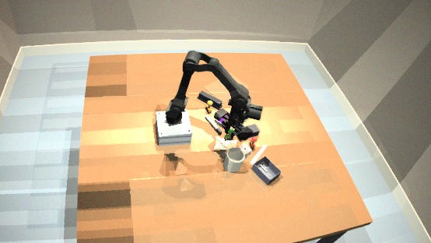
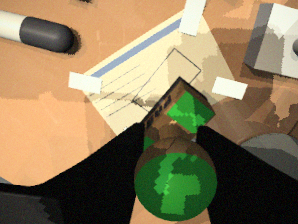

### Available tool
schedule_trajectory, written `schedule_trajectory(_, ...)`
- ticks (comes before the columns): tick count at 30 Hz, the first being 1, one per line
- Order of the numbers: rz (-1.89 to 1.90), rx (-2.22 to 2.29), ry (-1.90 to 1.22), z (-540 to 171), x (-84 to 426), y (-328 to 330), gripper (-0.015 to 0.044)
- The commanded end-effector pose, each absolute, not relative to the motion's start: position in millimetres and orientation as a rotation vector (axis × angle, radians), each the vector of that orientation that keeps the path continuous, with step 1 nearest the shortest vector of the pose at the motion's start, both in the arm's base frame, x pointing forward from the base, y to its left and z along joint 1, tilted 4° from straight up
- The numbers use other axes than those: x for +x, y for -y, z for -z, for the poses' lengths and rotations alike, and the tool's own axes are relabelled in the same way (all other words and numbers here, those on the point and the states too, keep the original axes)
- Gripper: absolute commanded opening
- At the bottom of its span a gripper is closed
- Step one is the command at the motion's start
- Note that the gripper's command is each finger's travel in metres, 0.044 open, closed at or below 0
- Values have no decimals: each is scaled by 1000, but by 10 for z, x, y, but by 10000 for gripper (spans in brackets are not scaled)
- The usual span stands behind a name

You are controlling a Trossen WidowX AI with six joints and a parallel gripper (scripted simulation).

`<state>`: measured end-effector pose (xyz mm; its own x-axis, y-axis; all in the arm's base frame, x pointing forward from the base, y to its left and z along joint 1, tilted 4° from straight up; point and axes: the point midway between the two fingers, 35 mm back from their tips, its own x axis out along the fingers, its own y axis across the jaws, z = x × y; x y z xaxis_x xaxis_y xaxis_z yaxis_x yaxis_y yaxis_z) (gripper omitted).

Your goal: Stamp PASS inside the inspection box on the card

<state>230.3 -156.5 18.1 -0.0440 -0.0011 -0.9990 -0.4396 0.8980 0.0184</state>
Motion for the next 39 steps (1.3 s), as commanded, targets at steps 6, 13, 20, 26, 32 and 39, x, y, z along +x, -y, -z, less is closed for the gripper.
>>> schedule_trajectory(6,-362,-356,-1573,-355,2320,1563,0)
schedule_trajectory(13,-361,-356,-1572,-400,2385,1517,0)
schedule_trajectory(20,-361,-355,-1567,-411,2689,1275,0)
schedule_trajectory(26,-362,-353,-1563,-416,2928,1027,0)
schedule_trajectory(32,-363,-351,-1561,-417,3142,741,0)
schedule_trajectory(39,-365,-348,-1558,-412,3353,367,0)
